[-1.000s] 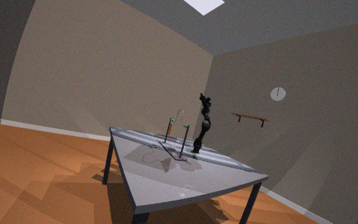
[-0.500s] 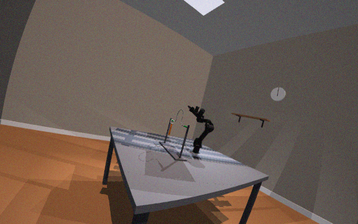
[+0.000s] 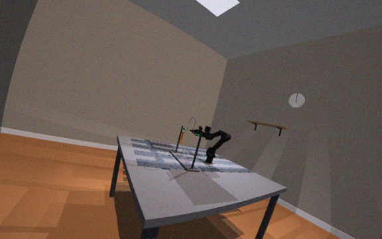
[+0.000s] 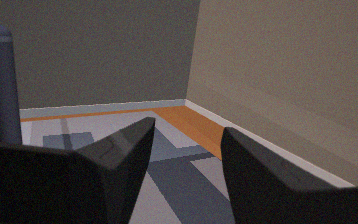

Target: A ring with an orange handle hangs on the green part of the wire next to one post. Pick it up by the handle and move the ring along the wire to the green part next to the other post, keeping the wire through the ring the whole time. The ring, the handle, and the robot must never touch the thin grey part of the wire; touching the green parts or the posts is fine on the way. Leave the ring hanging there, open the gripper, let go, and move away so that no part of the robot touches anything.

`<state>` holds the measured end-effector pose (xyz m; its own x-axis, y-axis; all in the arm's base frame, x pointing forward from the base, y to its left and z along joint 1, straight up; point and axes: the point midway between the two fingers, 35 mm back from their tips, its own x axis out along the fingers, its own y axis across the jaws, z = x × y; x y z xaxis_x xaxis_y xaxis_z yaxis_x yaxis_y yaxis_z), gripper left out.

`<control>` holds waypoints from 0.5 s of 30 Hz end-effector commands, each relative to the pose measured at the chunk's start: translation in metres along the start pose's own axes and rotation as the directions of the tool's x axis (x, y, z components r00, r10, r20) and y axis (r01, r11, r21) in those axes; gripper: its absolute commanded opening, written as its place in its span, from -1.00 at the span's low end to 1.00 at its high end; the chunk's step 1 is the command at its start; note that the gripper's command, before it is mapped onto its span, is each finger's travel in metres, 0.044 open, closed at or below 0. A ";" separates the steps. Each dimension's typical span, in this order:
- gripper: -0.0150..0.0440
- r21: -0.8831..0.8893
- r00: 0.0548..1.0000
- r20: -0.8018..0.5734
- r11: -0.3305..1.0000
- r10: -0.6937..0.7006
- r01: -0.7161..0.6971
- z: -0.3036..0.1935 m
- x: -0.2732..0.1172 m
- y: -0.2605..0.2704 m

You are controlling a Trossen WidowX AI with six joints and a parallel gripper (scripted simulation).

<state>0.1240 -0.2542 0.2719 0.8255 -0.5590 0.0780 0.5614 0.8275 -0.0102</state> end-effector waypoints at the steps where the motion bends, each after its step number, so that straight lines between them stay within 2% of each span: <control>1: 0.05 0.006 0.985 -0.094 0.989 0.148 -0.148 -0.059 -0.001 0.038; 10: 0.05 0.056 0.878 -0.201 0.900 0.435 -0.433 -0.153 -0.033 0.123; 15: 0.05 0.061 0.866 -0.206 0.889 0.455 -0.453 -0.159 -0.037 0.130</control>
<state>0.1743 -0.1465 0.1184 0.9778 -0.1597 -0.1357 0.1639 0.9863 0.0206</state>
